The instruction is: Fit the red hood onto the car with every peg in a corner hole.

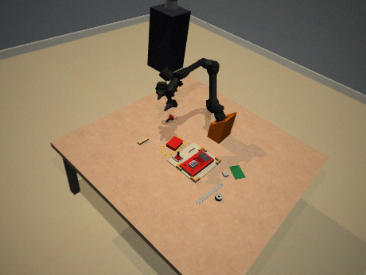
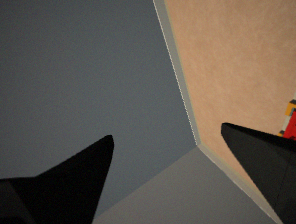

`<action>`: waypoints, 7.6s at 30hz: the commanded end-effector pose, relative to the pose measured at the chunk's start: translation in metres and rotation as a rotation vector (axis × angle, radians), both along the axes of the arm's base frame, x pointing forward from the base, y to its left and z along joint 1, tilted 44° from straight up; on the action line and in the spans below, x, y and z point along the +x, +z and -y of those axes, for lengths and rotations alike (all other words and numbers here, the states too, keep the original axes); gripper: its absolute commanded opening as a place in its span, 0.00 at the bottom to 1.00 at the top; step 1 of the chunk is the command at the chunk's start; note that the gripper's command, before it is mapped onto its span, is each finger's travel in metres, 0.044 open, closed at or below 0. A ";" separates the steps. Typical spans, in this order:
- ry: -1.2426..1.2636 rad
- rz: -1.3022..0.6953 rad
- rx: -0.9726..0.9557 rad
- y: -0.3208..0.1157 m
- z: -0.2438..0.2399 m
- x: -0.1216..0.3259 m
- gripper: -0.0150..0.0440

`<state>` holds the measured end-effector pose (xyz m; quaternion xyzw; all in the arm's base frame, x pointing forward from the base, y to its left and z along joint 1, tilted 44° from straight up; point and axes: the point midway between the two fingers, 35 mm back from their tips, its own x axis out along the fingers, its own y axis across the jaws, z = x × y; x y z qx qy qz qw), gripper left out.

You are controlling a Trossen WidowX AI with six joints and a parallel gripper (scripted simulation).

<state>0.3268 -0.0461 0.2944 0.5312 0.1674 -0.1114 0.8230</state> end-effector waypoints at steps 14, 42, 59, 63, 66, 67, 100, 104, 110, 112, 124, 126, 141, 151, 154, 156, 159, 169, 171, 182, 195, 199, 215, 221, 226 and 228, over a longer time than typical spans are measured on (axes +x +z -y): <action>0.172 -0.793 -0.819 -0.154 0.060 -0.011 1.00; 0.693 -1.437 -1.342 -0.216 0.090 -0.046 1.00; 0.693 -1.437 -1.342 -0.223 0.097 -0.045 1.00; 0.693 -1.437 -1.342 -0.225 0.099 -0.045 1.00; 0.693 -1.437 -1.342 -0.226 0.100 -0.045 1.00; 0.693 -1.437 -1.342 -0.227 0.101 -0.045 1.00; 0.692 -1.437 -1.343 -0.240 0.115 -0.046 1.00; 0.692 -1.438 -1.343 -0.242 0.117 -0.046 1.00; 0.692 -1.438 -1.343 -0.244 0.119 -0.046 1.00; 0.692 -1.438 -1.344 -0.245 0.120 -0.046 1.00; 0.691 -1.439 -1.345 -0.249 0.126 -0.047 1.00; 0.691 -1.439 -1.345 -0.250 0.126 -0.047 1.00; 0.691 -1.439 -1.345 -0.253 0.129 -0.046 1.00; 0.691 -1.439 -1.345 -0.257 0.133 -0.046 1.00; 0.691 -1.439 -1.345 -0.258 0.134 -0.046 1.00; 0.691 -1.439 -1.345 -0.259 0.135 -0.046 1.00; 0.691 -1.439 -1.345 -0.260 0.136 -0.046 1.00; 0.691 -1.439 -1.345 -0.263 0.139 -0.046 1.00; 0.691 -1.440 -1.345 -0.264 0.140 -0.046 1.00; 0.678 -1.436 -1.349 -0.260 0.139 -0.046 0.81; 0.680 -1.435 -1.349 -0.257 0.135 -0.046 0.40; 0.680 -1.434 -1.348 -0.252 0.131 -0.046 0.25; 0.681 -1.433 -1.347 -0.223 0.102 -0.046 0.25; 0.681 -1.432 -1.346 -0.211 0.090 -0.046 0.25; 0.682 -1.432 -1.346 -0.202 0.081 -0.046 0.25; 0.682 -1.432 -1.346 -0.200 0.079 -0.046 0.25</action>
